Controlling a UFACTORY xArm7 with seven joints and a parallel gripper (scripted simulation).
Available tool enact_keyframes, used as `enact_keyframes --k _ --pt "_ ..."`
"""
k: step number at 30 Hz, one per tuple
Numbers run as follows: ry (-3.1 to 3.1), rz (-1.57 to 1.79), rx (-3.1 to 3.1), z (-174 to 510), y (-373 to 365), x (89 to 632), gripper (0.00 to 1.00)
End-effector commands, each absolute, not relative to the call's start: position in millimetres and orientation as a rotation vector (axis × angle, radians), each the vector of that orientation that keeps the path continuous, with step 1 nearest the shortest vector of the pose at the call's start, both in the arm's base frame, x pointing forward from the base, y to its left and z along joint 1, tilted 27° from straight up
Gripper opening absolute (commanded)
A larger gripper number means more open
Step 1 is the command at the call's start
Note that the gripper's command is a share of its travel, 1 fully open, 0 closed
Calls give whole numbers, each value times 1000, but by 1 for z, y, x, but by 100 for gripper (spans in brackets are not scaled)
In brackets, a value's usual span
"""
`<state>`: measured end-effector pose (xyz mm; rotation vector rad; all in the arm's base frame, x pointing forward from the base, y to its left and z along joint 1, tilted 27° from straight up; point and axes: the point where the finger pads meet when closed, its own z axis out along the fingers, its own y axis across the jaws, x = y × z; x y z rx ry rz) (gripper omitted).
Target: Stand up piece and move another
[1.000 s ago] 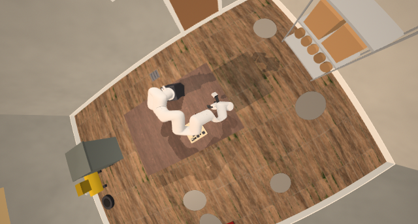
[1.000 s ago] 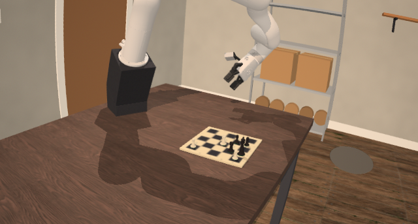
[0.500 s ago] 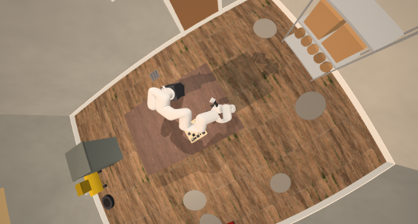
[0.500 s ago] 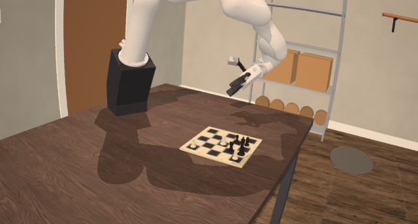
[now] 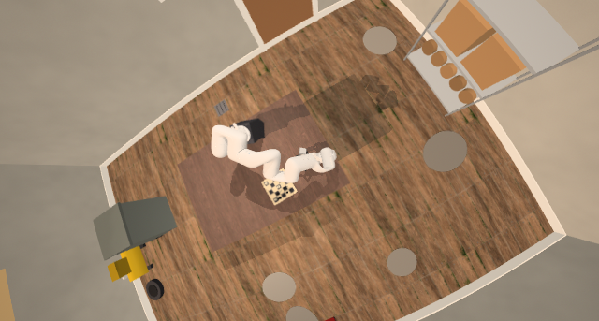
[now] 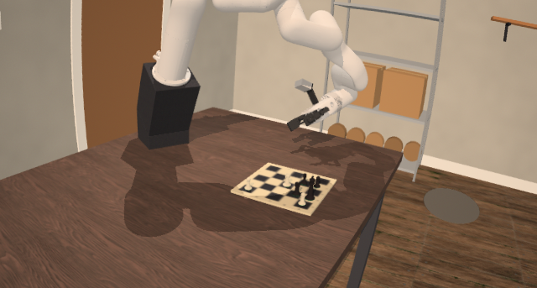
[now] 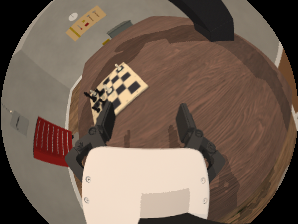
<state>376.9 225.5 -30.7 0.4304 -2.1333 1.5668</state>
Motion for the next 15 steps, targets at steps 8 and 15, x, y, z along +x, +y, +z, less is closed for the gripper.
enact_keyframes --k 8,15 --pt "-1814 1651 640 -27 201 397 100" --pt "-1538 1691 805 -24 178 414 100"
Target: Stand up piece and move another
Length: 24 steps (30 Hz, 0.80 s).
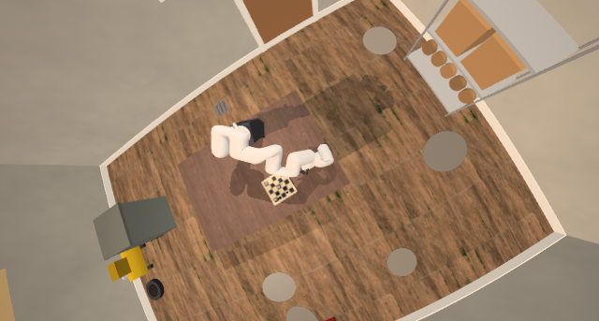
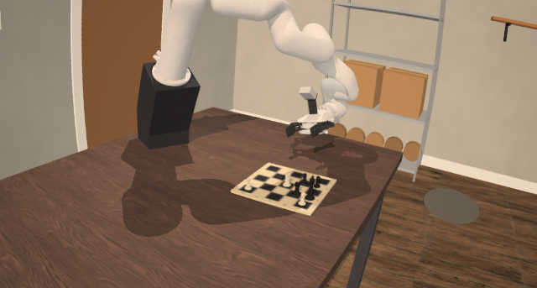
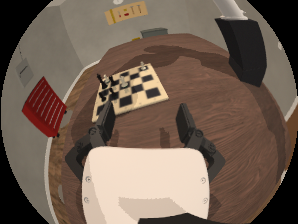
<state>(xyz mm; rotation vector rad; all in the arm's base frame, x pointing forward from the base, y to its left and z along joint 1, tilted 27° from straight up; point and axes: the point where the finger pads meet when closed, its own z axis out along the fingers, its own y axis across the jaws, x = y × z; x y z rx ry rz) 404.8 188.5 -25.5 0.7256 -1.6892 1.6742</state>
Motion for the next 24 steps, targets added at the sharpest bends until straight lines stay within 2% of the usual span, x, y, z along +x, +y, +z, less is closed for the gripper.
enact_keyframes --k 1,24 --pt "-1504 1694 825 -24 175 416 100" --pt "-1364 1703 902 -24 164 426 100"
